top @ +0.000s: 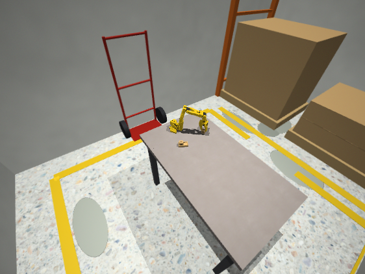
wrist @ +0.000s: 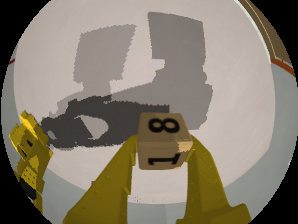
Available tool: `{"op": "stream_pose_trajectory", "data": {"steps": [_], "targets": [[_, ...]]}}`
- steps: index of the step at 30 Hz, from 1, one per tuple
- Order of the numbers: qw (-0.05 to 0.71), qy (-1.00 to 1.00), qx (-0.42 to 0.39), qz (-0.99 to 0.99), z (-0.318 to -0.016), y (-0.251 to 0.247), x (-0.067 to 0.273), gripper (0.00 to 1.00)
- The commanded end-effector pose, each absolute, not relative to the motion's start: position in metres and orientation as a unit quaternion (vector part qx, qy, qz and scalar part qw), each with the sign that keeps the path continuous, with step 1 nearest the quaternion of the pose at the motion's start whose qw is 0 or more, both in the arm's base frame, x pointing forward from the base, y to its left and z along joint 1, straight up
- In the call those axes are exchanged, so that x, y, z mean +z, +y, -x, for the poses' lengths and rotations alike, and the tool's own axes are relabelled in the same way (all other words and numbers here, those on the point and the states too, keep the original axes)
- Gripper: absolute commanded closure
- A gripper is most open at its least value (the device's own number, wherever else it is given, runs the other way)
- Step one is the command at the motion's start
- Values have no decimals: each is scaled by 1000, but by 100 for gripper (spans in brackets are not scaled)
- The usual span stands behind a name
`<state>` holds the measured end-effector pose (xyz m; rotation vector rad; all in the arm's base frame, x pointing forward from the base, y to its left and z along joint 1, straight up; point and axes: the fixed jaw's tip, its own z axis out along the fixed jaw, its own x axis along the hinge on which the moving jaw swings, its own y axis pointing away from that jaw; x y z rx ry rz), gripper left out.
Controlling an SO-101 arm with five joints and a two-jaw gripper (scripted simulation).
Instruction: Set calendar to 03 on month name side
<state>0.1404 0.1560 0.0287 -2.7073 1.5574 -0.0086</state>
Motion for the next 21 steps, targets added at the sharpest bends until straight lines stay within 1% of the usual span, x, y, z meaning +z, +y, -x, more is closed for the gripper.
{"op": "stream_pose_trajectory", "data": {"steps": [1,21], "targets": [[23,495,-5,869,-142,160,31,100],[23,495,-5,869,-142,160,23,100]]}}
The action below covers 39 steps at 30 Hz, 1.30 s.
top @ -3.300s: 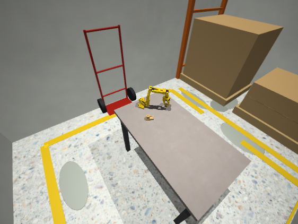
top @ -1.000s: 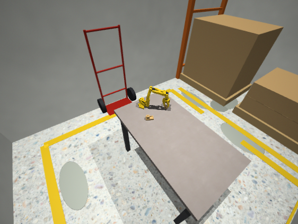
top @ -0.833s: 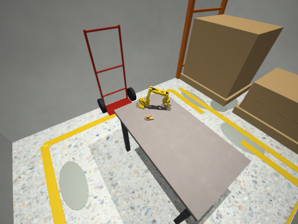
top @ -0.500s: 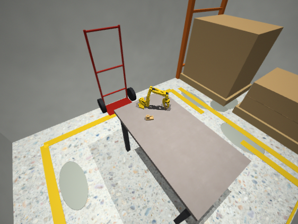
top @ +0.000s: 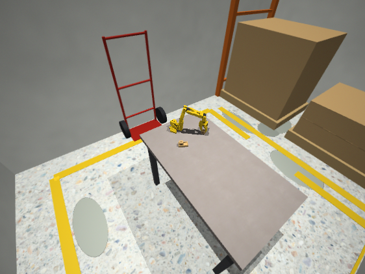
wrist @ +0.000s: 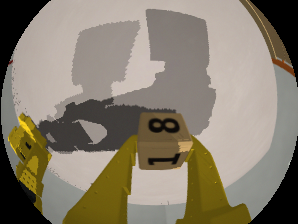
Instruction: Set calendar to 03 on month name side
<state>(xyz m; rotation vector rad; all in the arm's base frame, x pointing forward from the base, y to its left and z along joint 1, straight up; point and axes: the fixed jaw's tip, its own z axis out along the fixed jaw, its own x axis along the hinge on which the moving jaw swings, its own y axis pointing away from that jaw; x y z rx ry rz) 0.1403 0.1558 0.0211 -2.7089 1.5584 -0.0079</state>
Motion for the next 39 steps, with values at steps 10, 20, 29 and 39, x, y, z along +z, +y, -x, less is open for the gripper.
{"op": "stream_pose_trajectory", "data": {"steps": [10,20,29,39], "targets": [[23,495,-5,869,-142,160,21,100],[23,495,-5,869,-142,160,20,100],[23,495,-5,869,-142,160,20,99],[23,495,-5,869,-142,160,20,83]]}}
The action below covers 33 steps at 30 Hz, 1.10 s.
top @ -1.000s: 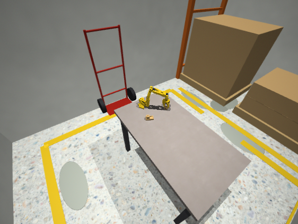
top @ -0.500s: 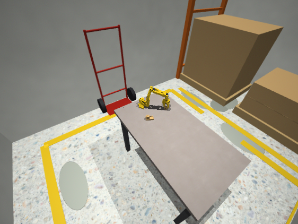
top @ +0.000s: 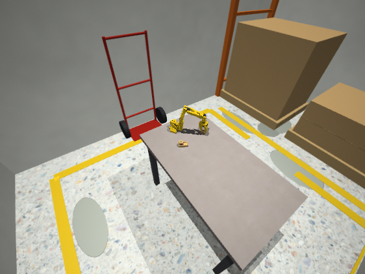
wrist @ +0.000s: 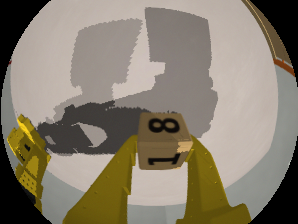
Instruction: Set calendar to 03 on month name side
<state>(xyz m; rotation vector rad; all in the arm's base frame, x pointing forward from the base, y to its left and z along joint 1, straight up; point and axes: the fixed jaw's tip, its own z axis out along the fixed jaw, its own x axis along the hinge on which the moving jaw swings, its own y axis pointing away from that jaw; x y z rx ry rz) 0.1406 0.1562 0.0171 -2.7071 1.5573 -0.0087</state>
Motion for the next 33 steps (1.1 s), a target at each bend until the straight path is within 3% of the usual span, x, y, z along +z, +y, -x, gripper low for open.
{"op": "stream_pose_trajectory", "data": {"steps": [1,11,33], "targets": [[23,495,-5,869,-142,160,20,83],[23,495,-5,869,-142,160,20,81],[23,495,-5,869,-142,160,20,64]]}}
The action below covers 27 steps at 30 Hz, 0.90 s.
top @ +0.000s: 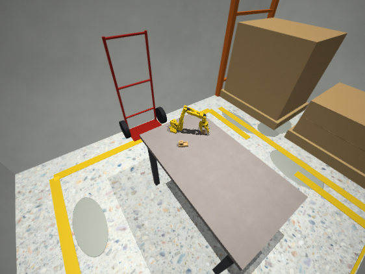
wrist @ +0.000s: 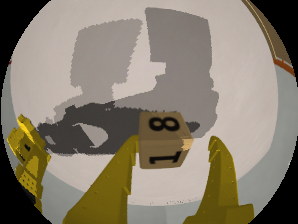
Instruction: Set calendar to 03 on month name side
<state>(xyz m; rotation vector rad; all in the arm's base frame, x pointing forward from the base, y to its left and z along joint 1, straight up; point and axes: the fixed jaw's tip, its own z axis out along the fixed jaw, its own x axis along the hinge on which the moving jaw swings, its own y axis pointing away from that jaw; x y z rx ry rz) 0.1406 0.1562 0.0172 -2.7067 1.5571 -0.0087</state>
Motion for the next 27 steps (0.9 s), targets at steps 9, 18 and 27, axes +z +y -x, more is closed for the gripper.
{"op": "stream_pose_trajectory", "data": {"steps": [9,18,27], "targets": [[23,495,-5,869,-142,160,21,64],[23,495,-5,869,-143,161,43,64],[23,495,-5,869,-142,160,68,64]]}}
